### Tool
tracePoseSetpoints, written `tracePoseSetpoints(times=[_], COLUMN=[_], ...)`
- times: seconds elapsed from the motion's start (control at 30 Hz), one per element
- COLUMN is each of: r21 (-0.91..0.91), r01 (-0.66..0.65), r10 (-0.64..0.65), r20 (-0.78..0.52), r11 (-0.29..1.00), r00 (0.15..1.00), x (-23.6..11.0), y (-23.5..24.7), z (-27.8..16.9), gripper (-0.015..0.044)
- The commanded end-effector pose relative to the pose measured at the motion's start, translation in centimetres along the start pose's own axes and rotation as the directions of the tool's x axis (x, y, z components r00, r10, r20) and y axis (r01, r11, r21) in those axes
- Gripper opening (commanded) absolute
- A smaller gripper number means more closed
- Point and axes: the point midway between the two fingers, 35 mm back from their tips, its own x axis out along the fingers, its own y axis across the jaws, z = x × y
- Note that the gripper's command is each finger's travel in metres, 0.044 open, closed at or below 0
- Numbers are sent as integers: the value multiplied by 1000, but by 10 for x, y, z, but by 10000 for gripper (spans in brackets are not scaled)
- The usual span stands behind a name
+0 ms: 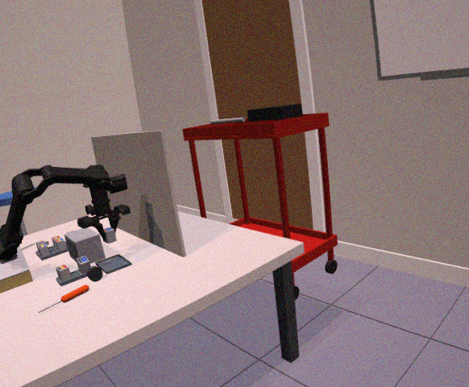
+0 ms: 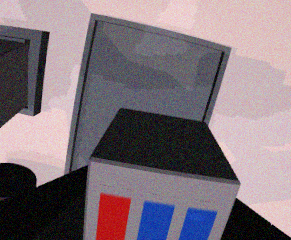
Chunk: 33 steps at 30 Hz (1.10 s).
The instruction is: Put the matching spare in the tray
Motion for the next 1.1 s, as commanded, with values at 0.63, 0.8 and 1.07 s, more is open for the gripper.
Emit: tracePoseSetpoints(times=[0.63, 0.8, 1.07], r21=[-4, -4, -4], r01=[-2, -2, -2], r10=[2, 2, 2], r20=[-1, -1, -2], r11=[1000, 1000, 1000], r00=[1000, 1000, 1000], x=[21, 25, 32], y=[1, 2, 2], z=[0, 0, -1], gripper=[0, 0, 0])
